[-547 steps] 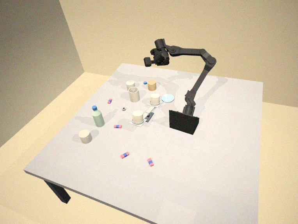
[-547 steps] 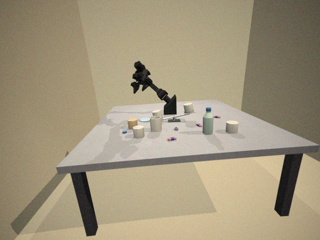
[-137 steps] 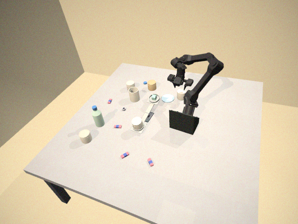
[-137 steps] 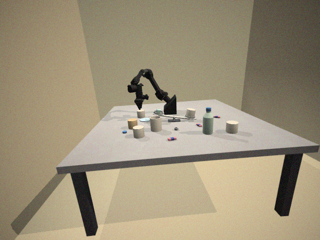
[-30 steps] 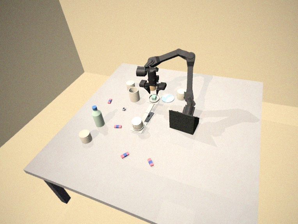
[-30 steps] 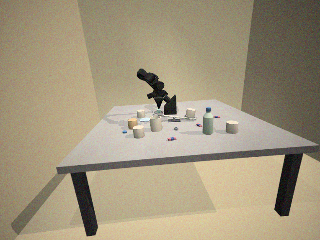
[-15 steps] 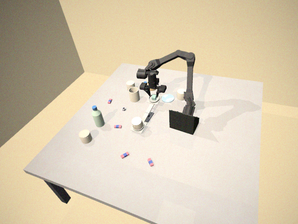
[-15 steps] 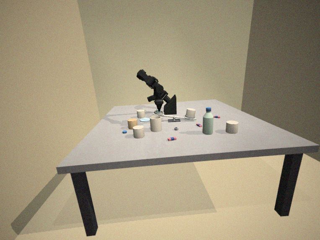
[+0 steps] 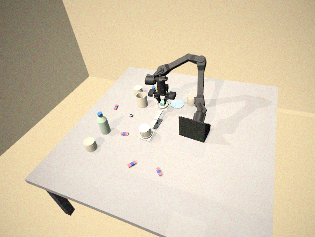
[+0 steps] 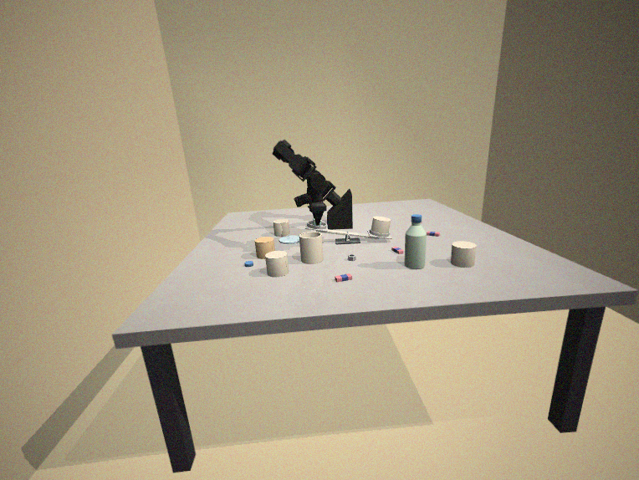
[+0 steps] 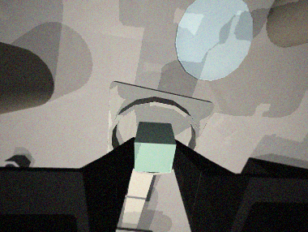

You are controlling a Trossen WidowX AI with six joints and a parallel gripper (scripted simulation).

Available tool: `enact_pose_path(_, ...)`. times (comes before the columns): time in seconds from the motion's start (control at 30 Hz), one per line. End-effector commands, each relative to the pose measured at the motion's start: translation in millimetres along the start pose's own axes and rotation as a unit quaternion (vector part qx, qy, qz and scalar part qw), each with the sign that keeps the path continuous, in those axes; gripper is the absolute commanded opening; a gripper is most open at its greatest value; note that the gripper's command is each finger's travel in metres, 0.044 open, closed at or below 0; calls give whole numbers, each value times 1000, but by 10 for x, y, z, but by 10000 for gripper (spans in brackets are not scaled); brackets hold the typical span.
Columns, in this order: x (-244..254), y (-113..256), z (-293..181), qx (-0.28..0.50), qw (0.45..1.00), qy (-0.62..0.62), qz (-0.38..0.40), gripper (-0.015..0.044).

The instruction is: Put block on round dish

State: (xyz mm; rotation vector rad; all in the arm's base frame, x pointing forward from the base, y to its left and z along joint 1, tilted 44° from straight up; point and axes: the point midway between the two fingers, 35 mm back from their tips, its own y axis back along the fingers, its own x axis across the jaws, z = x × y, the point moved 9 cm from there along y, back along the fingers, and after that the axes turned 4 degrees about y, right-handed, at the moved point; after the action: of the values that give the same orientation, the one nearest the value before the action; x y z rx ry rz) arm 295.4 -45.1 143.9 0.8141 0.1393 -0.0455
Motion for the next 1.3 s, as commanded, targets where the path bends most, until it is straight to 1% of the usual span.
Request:
enact_pose_path(0.0,-2,-9,-1,-2,1000,2,-1,115)
enact_pose_path(0.07,-2,-9,-1,-2,1000,2,-1,102)
enact_pose_path(0.2,6,27,-1,0,1000,3,0,0)
enact_pose_path(0.83,3,929,-5,0,1000,3,-1,0)
enact_pose_path(1.0,-11,903,37,2,1000,3,-1,0)
enact_pose_path(1.27,-232,499,505,15,1000,3,3,0)
